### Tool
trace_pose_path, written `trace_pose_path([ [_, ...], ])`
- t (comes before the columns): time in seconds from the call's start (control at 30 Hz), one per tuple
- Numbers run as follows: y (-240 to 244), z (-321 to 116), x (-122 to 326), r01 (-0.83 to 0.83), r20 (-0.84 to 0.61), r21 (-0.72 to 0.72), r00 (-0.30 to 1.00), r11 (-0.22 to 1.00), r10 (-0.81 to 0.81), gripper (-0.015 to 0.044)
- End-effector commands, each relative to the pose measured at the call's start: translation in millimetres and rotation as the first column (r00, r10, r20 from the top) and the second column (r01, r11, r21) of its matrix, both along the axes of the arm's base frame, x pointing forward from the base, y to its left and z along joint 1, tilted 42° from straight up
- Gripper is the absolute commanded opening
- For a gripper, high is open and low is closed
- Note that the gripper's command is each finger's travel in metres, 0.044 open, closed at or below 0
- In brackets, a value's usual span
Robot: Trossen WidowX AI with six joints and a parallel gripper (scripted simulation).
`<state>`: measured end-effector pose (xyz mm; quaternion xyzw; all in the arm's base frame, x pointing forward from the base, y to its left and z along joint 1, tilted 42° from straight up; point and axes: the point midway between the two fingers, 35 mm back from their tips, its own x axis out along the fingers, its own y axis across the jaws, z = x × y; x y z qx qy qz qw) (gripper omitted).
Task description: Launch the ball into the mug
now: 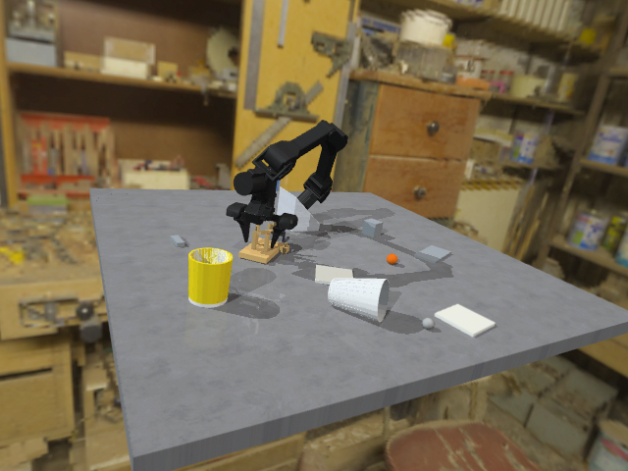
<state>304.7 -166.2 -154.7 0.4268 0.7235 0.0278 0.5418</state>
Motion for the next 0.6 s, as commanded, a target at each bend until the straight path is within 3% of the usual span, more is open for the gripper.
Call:
trace_pose_path([
  [0.0,-0.3,0.4,0.3,0.000,0.001,0.000,1.000,1.000,0.000,0.0282],
  [0.17,-0.3,0.4,0.3,0.000,0.001,0.000,1.000,1.000,0.000,0.0151],
  [0.37,-0.3,0.4,0.3,0.000,0.001,0.000,1.000,1.000,0.000,0.0111],
  [0.5,-25.9,29.3,2.4,0.000,0.000,-0.001,1.000,1.000,0.000,0.0006],
  [0.57,-32.9,38.1,2.3,0.000,0.000,-0.001,1.000,1.000,0.000,0.0000],
])
